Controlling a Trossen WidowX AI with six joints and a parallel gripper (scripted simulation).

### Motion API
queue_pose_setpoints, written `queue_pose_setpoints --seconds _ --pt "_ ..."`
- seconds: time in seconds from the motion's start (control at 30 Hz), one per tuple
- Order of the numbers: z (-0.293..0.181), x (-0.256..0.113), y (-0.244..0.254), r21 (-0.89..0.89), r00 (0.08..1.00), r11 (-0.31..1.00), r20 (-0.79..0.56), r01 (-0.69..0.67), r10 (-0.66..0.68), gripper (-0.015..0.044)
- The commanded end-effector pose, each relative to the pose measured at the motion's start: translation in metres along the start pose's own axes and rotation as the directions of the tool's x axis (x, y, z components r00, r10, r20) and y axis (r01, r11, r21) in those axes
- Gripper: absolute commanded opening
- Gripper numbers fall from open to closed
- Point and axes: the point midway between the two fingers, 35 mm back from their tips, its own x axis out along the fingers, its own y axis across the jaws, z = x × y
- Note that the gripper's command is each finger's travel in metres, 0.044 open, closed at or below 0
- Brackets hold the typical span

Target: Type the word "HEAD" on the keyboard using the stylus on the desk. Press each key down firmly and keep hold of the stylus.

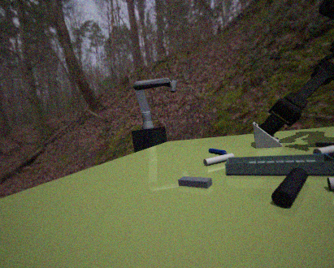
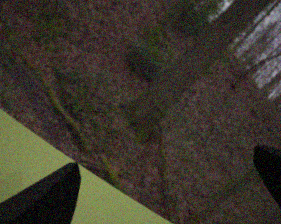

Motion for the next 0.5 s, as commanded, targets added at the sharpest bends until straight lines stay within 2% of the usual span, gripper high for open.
queue_pose_setpoints --seconds 0.0,0.1,0.2,0.33,0.47 --pt "-0.002 0.002 0.001 -0.002 1.0 1.0 -0.012 -0.005 0.005 0.0414" --pt "-0.032 0.022 0.009 -0.019 0.982 0.997 -0.174 -0.074 0.07 0.0335" --pt "-0.072 0.041 0.019 -0.004 0.915 0.986 -0.372 -0.168 0.154 0.0256" --pt "-0.123 0.053 0.029 0.083 0.763 0.962 -0.593 -0.261 0.258 0.0151" --pt "-0.167 0.054 0.039 0.22 0.559 0.924 -0.744 -0.312 0.366 0.0046"
